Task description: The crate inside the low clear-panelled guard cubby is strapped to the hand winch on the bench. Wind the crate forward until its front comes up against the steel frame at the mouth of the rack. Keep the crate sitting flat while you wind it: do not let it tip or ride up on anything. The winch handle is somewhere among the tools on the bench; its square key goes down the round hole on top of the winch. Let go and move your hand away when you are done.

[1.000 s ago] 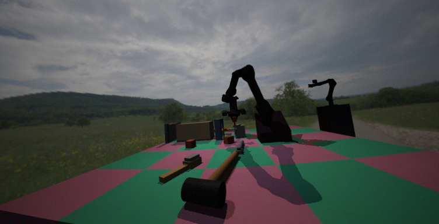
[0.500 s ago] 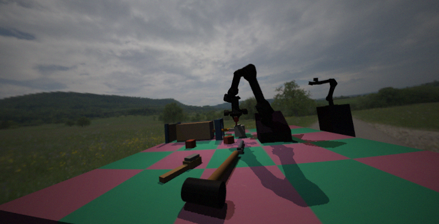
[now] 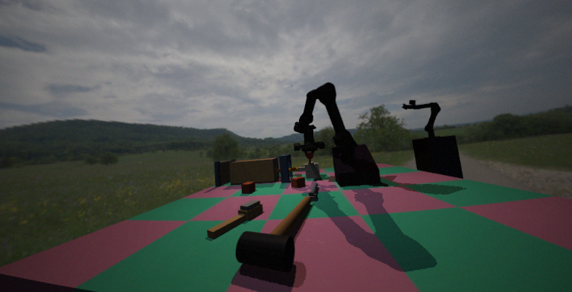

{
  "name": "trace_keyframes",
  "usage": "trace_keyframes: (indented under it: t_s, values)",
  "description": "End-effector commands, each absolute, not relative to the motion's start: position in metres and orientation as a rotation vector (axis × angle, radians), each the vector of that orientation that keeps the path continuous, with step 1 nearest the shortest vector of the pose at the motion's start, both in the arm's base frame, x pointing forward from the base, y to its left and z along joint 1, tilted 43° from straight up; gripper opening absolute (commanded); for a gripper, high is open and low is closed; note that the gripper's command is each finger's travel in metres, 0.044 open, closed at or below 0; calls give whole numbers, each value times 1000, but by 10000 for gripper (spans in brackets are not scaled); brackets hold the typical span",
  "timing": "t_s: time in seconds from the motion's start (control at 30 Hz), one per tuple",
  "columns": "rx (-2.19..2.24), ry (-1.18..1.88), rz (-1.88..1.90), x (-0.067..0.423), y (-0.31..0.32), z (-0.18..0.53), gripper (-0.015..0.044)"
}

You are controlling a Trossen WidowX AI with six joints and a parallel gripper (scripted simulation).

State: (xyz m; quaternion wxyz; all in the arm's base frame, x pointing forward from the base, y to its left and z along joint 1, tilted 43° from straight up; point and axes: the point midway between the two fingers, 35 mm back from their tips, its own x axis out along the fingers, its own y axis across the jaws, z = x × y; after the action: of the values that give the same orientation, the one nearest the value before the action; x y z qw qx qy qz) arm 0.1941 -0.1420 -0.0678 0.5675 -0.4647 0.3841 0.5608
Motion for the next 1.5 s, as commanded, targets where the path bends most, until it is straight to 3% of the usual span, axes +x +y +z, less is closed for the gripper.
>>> trace_keyframes:
  t_s: [0.0, 1.47]
  values:
    - [-1063, 925, 1339, 177, -139, -68, 0]
    - [-1063, 930, 1341, 130, -153, -80, 0]
